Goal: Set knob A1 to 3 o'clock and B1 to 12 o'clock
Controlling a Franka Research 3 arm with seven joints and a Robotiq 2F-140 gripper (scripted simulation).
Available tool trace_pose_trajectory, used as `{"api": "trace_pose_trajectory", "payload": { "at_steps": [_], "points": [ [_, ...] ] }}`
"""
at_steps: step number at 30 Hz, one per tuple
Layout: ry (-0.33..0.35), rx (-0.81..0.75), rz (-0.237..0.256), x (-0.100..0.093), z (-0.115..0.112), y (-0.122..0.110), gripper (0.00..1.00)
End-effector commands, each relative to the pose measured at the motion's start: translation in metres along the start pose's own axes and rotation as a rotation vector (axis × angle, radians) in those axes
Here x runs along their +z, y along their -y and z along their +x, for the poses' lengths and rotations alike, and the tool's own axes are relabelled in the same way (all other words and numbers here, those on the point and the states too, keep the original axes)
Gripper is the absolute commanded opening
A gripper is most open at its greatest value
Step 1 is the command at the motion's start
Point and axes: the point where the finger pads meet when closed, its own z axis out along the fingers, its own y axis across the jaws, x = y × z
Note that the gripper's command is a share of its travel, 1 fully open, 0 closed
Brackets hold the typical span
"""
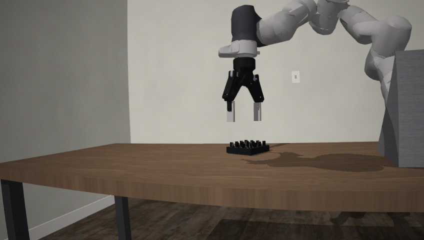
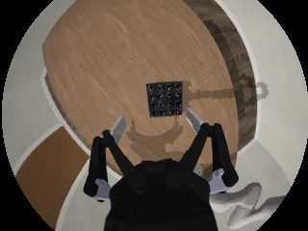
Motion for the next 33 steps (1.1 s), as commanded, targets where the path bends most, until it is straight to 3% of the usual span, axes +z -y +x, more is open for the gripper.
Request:
{"api": "trace_pose_trajectory", "payload": {
  "at_steps": [1,5,6,33],
  "points": [
    [0.02,-0.02,-0.025,0.001,0.041,0.004,1.0],
    [0.02,-0.012,-0.025,0.0,0.056,0.007,1.0],
    [0.02,-0.012,-0.025,0.0,0.056,0.007,0.12],
    [0.02,-0.012,-0.025,0.0,0.056,0.007,0.12]
  ]
}}
